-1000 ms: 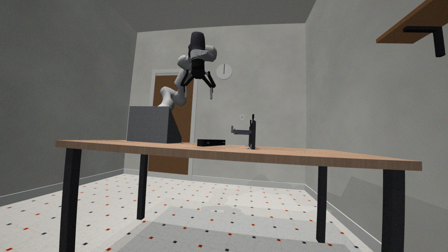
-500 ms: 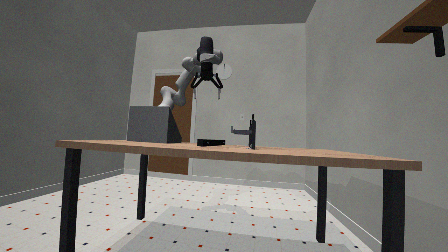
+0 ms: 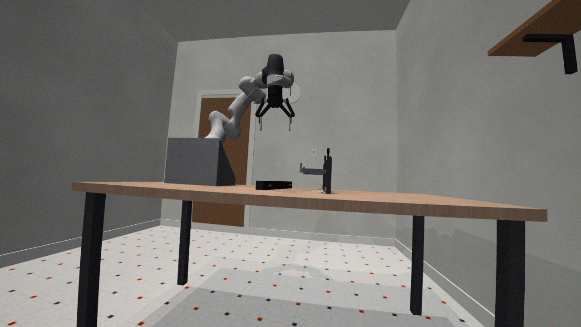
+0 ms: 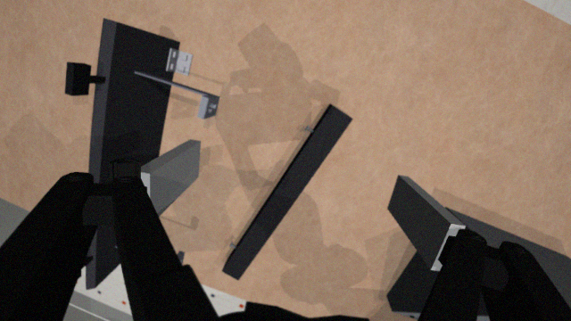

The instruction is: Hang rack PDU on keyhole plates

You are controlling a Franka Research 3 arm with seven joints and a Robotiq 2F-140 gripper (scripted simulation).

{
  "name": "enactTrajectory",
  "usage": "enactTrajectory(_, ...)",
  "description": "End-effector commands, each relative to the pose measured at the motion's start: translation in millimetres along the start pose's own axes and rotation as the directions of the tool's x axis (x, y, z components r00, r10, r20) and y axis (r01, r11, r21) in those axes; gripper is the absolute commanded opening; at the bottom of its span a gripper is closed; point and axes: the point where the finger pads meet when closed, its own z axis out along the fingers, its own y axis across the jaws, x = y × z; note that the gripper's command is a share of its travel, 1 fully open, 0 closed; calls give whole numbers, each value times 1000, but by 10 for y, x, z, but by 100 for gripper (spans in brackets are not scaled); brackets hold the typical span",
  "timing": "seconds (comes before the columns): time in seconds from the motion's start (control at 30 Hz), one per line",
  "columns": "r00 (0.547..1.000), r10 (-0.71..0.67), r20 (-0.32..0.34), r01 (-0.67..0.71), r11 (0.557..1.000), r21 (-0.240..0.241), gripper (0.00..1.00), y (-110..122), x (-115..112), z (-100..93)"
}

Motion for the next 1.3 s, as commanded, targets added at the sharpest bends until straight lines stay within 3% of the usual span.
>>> enactTrajectory(0.0,996,90,5,-90,996,-2,100,25,-21,8)
enactTrajectory(0.67,996,90,5,-90,996,-2,100,25,-21,8)
enactTrajectory(0.7,991,137,5,-137,990,-10,100,-51,-289,-1)
enactTrajectory(1.27,991,137,5,-137,990,-10,100,-51,-289,-1)
